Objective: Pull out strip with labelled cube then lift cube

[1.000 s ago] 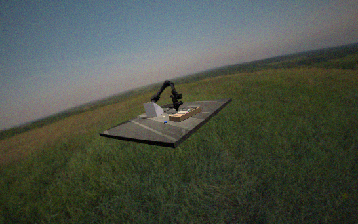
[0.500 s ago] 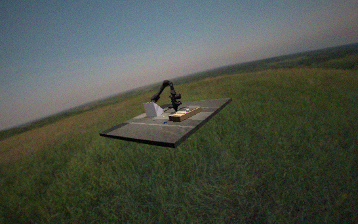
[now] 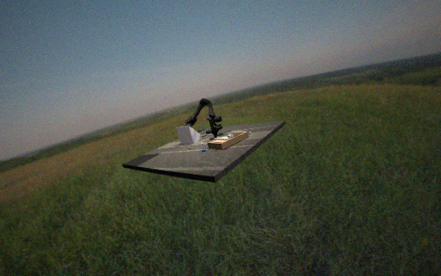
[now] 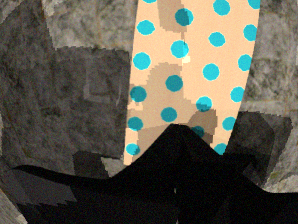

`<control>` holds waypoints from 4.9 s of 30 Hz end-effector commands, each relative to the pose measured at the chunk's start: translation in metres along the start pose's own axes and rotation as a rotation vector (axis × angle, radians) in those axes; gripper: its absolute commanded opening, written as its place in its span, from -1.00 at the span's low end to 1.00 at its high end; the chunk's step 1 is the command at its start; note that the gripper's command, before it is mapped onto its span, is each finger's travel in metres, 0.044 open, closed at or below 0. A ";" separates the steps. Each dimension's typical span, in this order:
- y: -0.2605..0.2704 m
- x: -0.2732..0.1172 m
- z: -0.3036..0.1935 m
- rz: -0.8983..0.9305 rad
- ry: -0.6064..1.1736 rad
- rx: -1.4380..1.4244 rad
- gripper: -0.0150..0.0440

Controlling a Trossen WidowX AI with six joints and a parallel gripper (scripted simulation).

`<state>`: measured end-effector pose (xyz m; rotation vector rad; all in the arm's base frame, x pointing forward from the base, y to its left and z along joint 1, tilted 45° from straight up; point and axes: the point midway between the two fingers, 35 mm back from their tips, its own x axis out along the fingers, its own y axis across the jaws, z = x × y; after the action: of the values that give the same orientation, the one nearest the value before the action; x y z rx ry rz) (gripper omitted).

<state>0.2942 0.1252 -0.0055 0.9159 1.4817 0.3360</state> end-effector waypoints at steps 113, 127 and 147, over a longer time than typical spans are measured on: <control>0.006 -0.042 0.166 -0.012 0.008 0.140 0.36; 0.006 -0.020 0.165 -0.011 0.009 0.141 0.36; 0.007 -0.008 0.165 -0.013 0.008 0.134 -0.14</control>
<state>0.4498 0.0719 -0.0217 1.0129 1.5320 0.2319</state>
